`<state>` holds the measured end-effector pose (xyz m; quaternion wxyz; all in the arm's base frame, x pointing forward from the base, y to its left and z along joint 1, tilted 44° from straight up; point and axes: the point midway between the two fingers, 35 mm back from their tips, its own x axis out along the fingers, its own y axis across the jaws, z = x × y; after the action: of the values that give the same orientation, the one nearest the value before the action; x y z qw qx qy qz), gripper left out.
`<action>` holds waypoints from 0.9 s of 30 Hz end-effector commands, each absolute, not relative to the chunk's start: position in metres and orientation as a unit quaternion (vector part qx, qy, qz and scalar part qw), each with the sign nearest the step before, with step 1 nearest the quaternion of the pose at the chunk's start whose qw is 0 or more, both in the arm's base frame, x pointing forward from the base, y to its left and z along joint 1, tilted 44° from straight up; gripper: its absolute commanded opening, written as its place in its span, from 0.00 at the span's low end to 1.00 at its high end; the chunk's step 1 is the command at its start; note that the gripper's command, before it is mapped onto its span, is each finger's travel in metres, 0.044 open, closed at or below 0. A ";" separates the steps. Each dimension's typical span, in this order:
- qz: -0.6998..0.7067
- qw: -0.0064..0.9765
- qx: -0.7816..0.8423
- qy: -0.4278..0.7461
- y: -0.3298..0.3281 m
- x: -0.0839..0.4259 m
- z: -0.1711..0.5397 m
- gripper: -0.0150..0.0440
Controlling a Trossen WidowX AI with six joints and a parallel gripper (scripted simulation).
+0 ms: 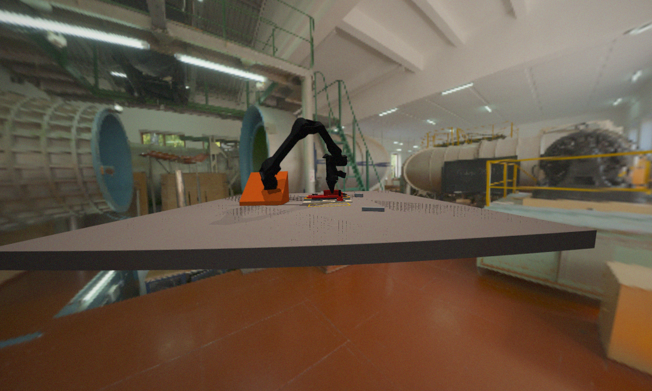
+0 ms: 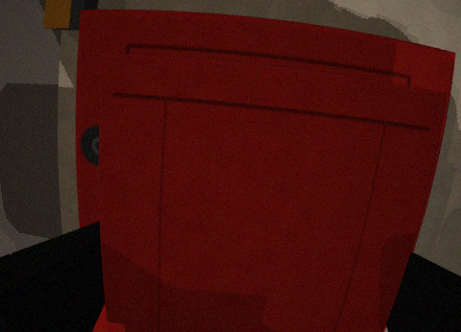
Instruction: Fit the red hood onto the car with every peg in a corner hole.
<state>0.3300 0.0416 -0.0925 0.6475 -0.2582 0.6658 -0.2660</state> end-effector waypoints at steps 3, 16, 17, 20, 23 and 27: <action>-0.266 0.647 -0.259 0.666 0.041 0.330 -0.093 0.25; -0.266 0.647 -0.259 0.666 0.041 0.330 -0.093 0.74; -0.266 0.647 -0.259 0.666 0.041 0.330 -0.093 0.79; -0.266 0.647 -0.259 0.666 0.041 0.330 -0.093 0.92; -0.266 0.647 -0.259 0.666 0.041 0.330 -0.093 1.00; -0.266 0.647 -0.258 0.666 0.050 0.332 -0.085 1.00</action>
<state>0.3291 0.0422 -0.0911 0.6449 -0.2612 0.6672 -0.2661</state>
